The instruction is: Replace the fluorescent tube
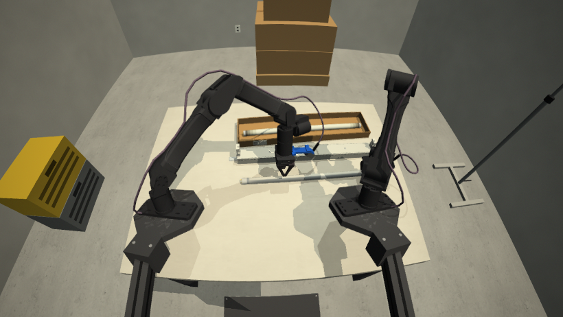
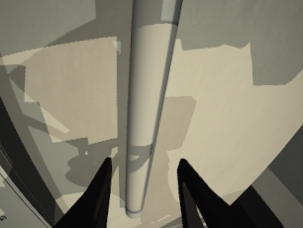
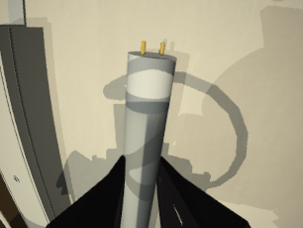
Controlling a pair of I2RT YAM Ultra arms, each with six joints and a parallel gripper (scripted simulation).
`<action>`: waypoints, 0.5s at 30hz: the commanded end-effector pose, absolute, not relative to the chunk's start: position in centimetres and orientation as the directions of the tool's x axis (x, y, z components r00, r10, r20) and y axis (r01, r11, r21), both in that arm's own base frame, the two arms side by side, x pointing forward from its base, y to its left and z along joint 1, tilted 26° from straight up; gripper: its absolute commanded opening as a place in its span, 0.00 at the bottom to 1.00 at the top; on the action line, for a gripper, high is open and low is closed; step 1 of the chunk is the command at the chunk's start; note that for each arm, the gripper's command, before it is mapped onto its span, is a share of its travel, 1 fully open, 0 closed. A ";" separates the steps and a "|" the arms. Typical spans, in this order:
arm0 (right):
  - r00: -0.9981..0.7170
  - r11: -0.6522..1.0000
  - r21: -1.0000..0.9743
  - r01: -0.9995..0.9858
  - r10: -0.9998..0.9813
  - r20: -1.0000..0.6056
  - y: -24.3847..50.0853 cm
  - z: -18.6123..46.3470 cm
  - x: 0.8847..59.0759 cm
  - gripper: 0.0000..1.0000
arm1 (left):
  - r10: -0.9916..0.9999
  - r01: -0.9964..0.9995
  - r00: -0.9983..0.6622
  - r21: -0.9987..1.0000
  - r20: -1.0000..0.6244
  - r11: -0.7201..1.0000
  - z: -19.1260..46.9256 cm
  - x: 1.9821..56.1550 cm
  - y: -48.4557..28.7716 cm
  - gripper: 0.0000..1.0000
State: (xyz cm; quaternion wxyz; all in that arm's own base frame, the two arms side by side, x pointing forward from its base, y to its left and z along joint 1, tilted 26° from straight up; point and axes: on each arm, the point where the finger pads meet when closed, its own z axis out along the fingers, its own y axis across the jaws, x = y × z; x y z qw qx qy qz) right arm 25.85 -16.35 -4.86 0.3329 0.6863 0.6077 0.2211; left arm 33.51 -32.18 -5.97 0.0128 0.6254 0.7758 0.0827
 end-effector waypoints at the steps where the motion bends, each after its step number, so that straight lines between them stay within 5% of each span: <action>1: 0.193 -0.026 0.752 0.659 0.972 -0.136 -17.6 -3.6 26.2 0.11 | 0.982 0.987 -0.161 -0.008 0.100 0.163 -5.3 31.2 -32.9 0.49; 15: 0.193 -0.026 0.752 0.659 0.972 -0.136 -17.6 -3.6 26.2 0.11 | 0.983 0.976 -0.180 0.125 0.022 0.176 -2.3 33.9 -34.4 0.49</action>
